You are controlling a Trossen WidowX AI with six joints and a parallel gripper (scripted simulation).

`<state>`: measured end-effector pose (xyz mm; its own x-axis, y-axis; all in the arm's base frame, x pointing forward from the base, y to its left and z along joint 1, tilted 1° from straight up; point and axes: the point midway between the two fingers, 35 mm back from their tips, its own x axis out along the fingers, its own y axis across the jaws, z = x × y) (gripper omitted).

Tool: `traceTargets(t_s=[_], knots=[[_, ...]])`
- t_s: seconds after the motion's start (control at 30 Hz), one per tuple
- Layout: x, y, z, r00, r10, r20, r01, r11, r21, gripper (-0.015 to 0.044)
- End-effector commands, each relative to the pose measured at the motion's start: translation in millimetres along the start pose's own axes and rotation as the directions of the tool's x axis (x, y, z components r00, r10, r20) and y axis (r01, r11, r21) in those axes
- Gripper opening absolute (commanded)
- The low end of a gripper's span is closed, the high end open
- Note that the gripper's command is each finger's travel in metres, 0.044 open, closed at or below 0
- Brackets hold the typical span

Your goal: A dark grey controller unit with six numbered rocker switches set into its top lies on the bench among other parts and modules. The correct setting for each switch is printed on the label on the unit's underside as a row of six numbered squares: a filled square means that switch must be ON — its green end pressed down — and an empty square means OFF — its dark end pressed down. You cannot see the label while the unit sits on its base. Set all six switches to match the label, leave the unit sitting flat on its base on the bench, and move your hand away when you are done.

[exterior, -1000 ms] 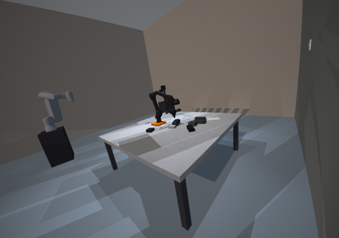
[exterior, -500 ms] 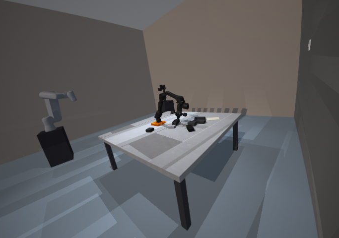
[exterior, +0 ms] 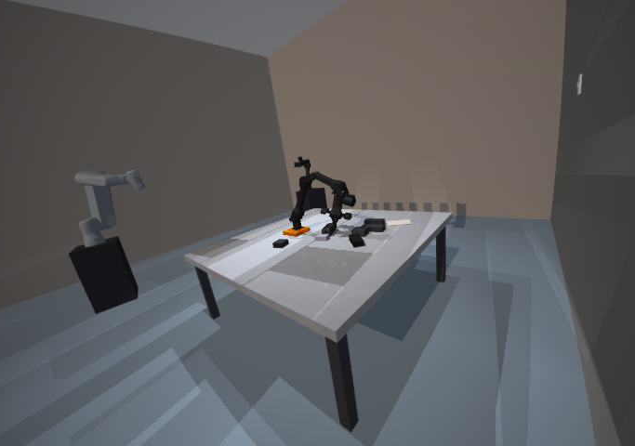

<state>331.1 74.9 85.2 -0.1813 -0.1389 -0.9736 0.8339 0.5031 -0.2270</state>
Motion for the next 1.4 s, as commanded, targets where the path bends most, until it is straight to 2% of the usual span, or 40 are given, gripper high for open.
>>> traceTargets(t_s=[0.0, 0.37, 0.73, 1.2, 1.37], knots=[[-6.3, -9.9, -9.7, 0.999, 0.045, 0.01, -0.045, 0.999, 0.001, 0.0], [-5.7, -64.3, -58.0, 0.955, 0.296, 0.022, -0.296, 0.955, 0.005, 0.0], [32.5, -112.0, -95.2, 0.852, 0.523, -0.012, -0.523, 0.852, 0.001, 0.0], [32.3, -114.1, -96.9, 0.847, 0.532, -0.012, -0.532, 0.847, -0.004, 0.0], [12.6, -96.6, -83.1, 0.897, 0.442, 0.009, -0.442, 0.897, -0.003, 0.0]])
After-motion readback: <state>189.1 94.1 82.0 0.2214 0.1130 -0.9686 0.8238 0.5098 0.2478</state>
